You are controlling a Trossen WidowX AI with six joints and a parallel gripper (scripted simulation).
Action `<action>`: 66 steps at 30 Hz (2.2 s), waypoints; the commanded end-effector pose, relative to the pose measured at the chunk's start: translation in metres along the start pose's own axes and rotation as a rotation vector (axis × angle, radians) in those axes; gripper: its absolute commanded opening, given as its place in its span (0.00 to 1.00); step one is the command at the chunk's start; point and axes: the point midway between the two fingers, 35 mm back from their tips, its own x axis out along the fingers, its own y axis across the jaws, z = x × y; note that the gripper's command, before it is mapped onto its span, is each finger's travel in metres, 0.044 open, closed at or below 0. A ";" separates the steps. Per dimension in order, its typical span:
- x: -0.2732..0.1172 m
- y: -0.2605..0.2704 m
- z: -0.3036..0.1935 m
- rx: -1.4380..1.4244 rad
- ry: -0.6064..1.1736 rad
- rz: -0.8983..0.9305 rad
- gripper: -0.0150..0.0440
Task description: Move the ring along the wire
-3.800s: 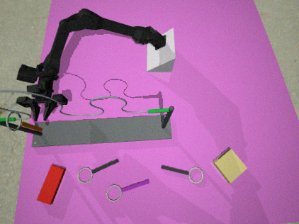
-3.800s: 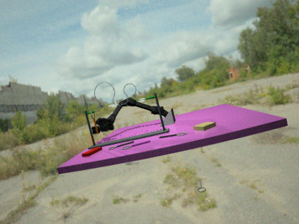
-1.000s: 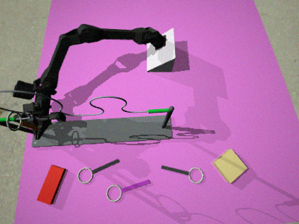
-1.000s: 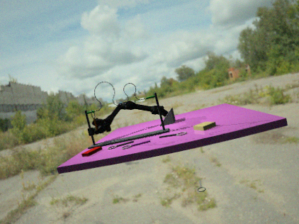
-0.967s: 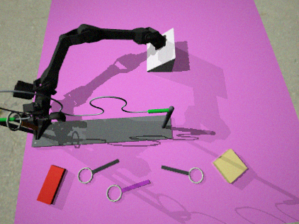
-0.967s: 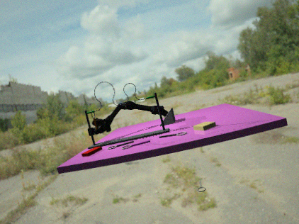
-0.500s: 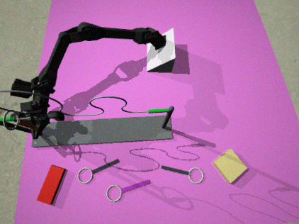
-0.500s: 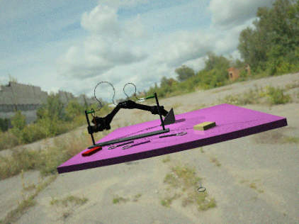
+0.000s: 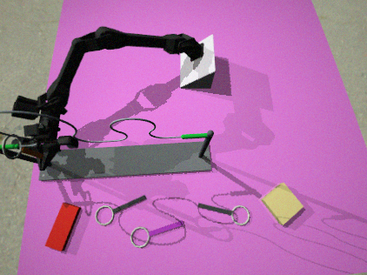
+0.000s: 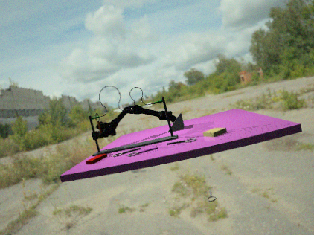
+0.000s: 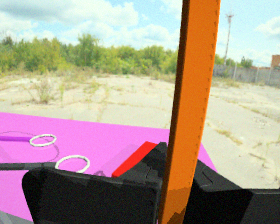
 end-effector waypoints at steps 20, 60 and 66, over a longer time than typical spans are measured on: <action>-0.022 0.015 0.001 0.006 0.176 -0.002 0.00; -0.065 0.093 0.021 0.340 0.519 0.090 0.00; -0.065 0.111 0.028 0.459 0.514 0.121 0.00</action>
